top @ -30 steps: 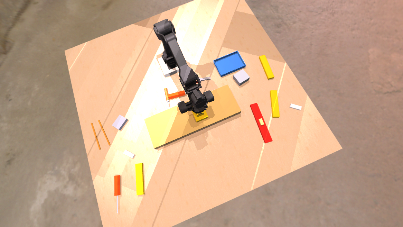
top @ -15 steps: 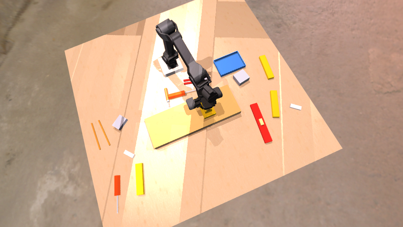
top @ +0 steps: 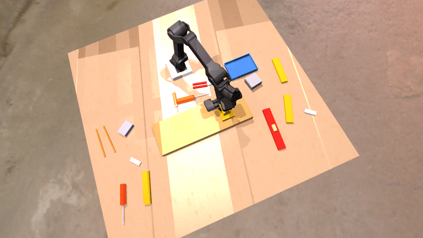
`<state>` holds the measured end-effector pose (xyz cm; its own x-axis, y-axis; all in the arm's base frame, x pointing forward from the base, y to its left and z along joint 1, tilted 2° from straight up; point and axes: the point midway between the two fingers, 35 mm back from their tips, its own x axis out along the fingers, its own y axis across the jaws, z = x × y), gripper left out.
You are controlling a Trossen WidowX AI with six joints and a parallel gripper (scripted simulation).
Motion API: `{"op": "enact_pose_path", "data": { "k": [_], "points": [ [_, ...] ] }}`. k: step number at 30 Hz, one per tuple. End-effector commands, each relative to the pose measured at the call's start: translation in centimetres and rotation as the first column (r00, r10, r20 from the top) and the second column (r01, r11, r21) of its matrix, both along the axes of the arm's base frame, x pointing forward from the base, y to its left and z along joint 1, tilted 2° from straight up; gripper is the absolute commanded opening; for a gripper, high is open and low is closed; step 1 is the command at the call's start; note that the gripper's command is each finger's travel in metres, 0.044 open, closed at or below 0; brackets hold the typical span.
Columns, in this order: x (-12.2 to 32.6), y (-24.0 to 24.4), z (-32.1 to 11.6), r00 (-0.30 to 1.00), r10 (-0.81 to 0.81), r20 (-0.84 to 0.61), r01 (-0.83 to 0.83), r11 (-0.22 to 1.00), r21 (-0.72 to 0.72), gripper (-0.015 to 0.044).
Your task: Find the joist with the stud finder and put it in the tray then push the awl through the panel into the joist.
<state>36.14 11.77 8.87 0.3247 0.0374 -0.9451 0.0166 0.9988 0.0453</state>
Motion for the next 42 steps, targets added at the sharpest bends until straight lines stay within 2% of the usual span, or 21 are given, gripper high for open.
{"op": "enact_pose_path", "data": {
  "k": [1, 18, 30, 42],
  "points": [
    [0.0, 1.6, 0.0, 1.0, 0.005, -0.003, -0.005, 1.0, 0.009, 0.0],
    [0.0, 6.5, 0.4, 1.0, 0.005, -0.003, -0.005, 1.0, 0.014, 0.0],
    [0.0, 6.2, 0.3, 1.0, 0.005, -0.003, -0.005, 1.0, 0.014, 0.0],
    [0.0, 2.7, 0.1, 1.0, 0.005, -0.003, -0.005, 1.0, 0.01, 0.0]
  ]
}}
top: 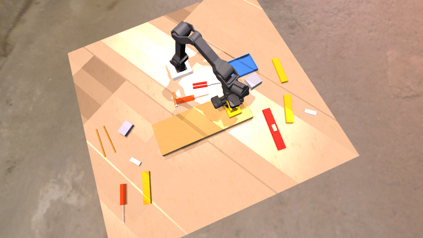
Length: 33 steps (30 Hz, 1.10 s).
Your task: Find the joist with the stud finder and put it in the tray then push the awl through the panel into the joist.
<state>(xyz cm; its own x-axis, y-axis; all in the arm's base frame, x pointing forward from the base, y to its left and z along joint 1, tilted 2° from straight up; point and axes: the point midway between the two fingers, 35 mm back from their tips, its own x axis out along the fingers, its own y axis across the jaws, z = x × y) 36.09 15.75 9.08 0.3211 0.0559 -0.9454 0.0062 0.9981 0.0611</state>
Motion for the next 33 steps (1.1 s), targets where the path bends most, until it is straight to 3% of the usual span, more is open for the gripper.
{"op": "enact_pose_path", "data": {
  "k": [1, 33],
  "points": [
    [0.0, -1.6, -0.1, 1.0, -0.006, 0.0, 0.006, 1.0, -0.006, 0.0],
    [-0.1, -11.5, -0.7, 1.0, -0.006, 0.0, 0.006, 1.0, -0.017, 0.0]
  ]
}}
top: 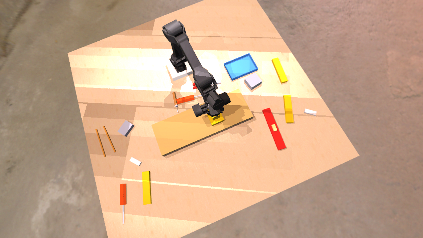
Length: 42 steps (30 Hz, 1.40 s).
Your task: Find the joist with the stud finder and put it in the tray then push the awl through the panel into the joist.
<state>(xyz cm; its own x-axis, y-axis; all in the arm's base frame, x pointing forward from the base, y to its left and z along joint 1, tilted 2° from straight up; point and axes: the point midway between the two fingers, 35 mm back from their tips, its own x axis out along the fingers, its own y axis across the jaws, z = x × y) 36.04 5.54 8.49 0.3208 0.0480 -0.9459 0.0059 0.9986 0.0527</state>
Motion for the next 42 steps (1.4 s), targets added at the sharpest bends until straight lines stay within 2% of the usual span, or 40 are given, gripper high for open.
{"op": "enact_pose_path", "data": {
  "k": [1, 42],
  "points": [
    [-0.1, -1.6, -0.1, 1.0, -0.006, 0.001, 0.006, 1.0, -0.009, 0.0],
    [-0.3, -14.3, -0.6, 1.0, -0.006, 0.0, 0.006, 1.0, -0.022, 0.0]
  ]
}}
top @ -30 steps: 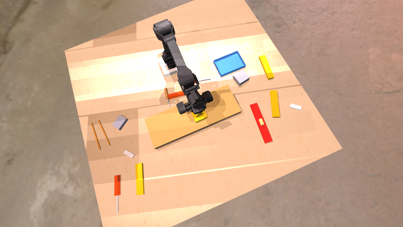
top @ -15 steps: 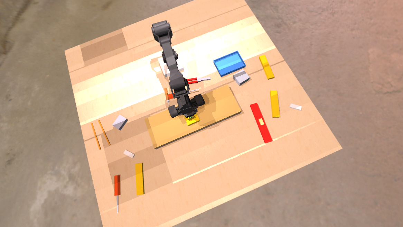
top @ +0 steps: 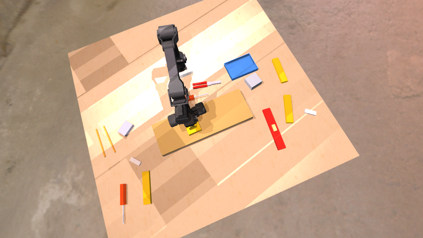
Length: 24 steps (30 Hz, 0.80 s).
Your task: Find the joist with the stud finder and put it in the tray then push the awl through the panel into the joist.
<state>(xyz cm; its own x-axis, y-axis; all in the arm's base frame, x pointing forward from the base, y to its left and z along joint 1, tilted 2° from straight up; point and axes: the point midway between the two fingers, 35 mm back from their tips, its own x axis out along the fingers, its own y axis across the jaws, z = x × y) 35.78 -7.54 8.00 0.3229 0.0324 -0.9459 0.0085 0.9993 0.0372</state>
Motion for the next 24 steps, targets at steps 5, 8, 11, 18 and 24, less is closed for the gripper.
{"op": "enact_pose_path", "data": {
  "k": [5, 8, 11, 18, 24],
  "points": [
    [0.0, -2.8, -0.1, 1.0, -0.004, -0.002, 0.004, 1.0, -0.008, 0.0],
    [-0.1, -3.7, -0.1, 1.0, -0.004, -0.002, 0.004, 1.0, -0.009, 0.0],
    [-0.1, -4.7, -0.2, 1.0, -0.004, -0.002, 0.004, 1.0, -0.01, 0.0],
    [-0.1, -6.8, -0.2, 1.0, -0.004, -0.002, 0.004, 1.0, -0.013, 0.0],
    [-0.2, -8.7, -0.2, 1.0, -0.004, -0.002, 0.004, 1.0, -0.014, 0.0]
  ]
}}
